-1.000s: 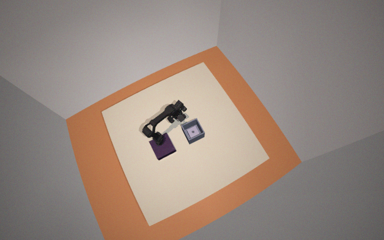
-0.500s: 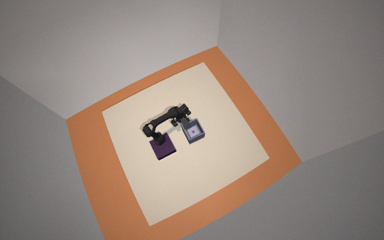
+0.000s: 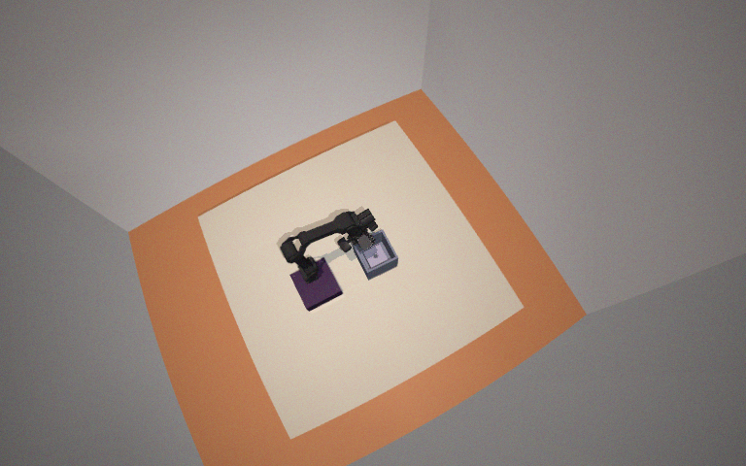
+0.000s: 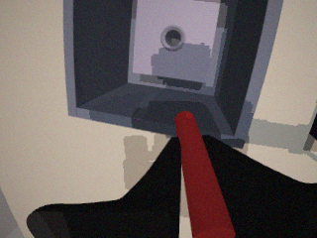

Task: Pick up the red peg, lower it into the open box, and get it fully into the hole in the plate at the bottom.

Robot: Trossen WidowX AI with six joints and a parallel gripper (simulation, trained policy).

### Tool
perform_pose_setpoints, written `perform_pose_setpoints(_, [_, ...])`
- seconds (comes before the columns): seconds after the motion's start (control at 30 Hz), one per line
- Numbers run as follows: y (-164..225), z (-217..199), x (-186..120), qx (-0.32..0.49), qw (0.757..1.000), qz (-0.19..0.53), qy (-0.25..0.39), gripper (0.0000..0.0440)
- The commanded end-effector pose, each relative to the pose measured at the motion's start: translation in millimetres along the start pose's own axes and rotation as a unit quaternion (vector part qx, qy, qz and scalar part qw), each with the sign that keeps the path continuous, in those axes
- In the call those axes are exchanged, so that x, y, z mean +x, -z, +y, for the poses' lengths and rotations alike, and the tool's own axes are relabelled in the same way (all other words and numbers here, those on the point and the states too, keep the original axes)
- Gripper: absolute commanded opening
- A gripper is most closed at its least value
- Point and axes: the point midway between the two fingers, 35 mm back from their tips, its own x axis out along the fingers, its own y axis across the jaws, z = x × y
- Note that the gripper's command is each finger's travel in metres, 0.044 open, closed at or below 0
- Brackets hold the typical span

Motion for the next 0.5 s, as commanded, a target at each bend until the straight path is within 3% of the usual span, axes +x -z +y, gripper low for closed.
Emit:
perform_pose_setpoints(0.0, [-8.8, 2.1, 2.2, -0.001, 1.0, -0.001, 0.006, 0.0])
perform_pose_setpoints(0.47, [-35.6, 2.6, 25.4, -0.002, 0.999, 0.001, 0.033, 0.0])
